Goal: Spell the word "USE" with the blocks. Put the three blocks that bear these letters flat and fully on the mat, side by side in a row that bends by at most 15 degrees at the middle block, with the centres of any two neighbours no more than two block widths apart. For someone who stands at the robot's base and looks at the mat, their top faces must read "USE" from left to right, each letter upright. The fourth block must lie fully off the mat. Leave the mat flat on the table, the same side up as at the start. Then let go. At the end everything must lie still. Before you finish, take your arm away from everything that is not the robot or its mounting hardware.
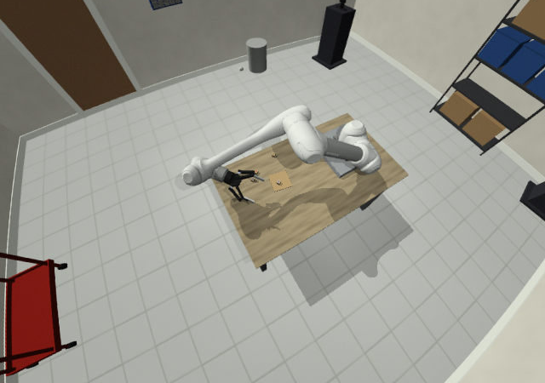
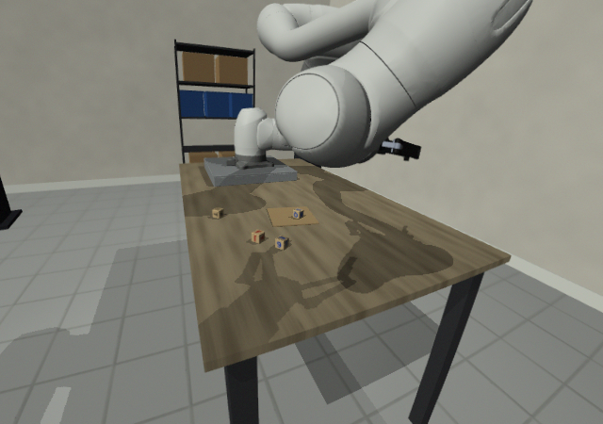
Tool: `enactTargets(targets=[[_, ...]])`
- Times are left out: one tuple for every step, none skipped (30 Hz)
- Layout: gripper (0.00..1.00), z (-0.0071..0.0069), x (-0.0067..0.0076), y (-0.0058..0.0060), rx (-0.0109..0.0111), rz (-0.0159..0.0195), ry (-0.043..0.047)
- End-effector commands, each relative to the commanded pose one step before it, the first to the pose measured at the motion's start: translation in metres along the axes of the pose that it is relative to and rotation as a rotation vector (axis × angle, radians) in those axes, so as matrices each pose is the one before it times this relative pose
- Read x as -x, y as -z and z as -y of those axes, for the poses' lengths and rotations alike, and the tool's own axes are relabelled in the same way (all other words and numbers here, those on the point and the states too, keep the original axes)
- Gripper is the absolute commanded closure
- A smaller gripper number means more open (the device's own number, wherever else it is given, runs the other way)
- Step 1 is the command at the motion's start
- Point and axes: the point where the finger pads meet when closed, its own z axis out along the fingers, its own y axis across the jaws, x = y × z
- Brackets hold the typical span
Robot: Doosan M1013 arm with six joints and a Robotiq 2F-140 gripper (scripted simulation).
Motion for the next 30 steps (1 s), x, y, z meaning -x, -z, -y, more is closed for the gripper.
enactTargets(targets=[[0.00, 0.00003, -0.00031, 0.00005, 0.00006, 0.00006, 0.00029], [0.00, 0.00000, 0.00000, 0.00000, 0.00000, 0.00000, 0.00000], [0.00, 0.00000, 0.00000, 0.00000, 0.00000, 0.00000, 0.00000], [0.00, 0.00000, 0.00000, 0.00000, 0.00000, 0.00000, 0.00000], [0.00, 0.00000, 0.00000, 0.00000, 0.00000, 0.00000, 0.00000], [0.00, 0.00000, 0.00000, 0.00000, 0.00000, 0.00000, 0.00000], [0.00, 0.00000, 0.00000, 0.00000, 0.00000, 0.00000, 0.00000], [0.00, 0.00000, 0.00000, 0.00000, 0.00000, 0.00000, 0.00000], [0.00, 0.00000, 0.00000, 0.00000, 0.00000, 0.00000, 0.00000], [0.00, 0.00000, 0.00000, 0.00000, 0.00000, 0.00000, 0.00000], [0.00, 0.00000, 0.00000, 0.00000, 0.00000, 0.00000, 0.00000], [0.00, 0.00000, 0.00000, 0.00000, 0.00000, 0.00000, 0.00000], [0.00, 0.00000, 0.00000, 0.00000, 0.00000, 0.00000, 0.00000], [0.00, 0.00000, 0.00000, 0.00000, 0.00000, 0.00000, 0.00000], [0.00, 0.00000, 0.00000, 0.00000, 0.00000, 0.00000, 0.00000], [0.00, 0.00000, 0.00000, 0.00000, 0.00000, 0.00000, 0.00000], [0.00, 0.00000, 0.00000, 0.00000, 0.00000, 0.00000, 0.00000], [0.00, 0.00004, 0.00016, -0.00020, 0.00047, 0.00104, -0.00025], [0.00, 0.00024, 0.00103, -0.00125, 0.00295, 0.00664, -0.00161], [0.00, 0.00070, 0.00255, -0.00302, 0.00699, 0.01632, -0.00379], [0.00, 0.00160, 0.00454, -0.00517, 0.01140, 0.02874, -0.00614], [0.00, 0.00320, 0.00682, -0.00739, 0.01499, 0.04279, -0.00791], [0.00, 0.00569, 0.00920, -0.00943, 0.01674, 0.05741, -0.00836], [0.00, 0.00426, 0.00559, -0.00565, 0.00859, 0.03549, -0.00389], [0.00, 0.00429, 0.00500, -0.00497, 0.00669, 0.03203, -0.00269], [0.00, 0.00474, 0.00502, -0.00491, 0.00581, 0.03241, -0.00194], [0.00, 0.00532, 0.00514, -0.00496, 0.00505, 0.03361, -0.00118], [0.00, 0.00575, 0.00511, -0.00489, 0.00415, 0.03390, -0.00033], [0.00, 0.00614, 0.00504, -0.00479, 0.00325, 0.03397, 0.00053], [0.00, 0.00644, 0.00490, -0.00465, 0.00238, 0.03368, 0.00138]])
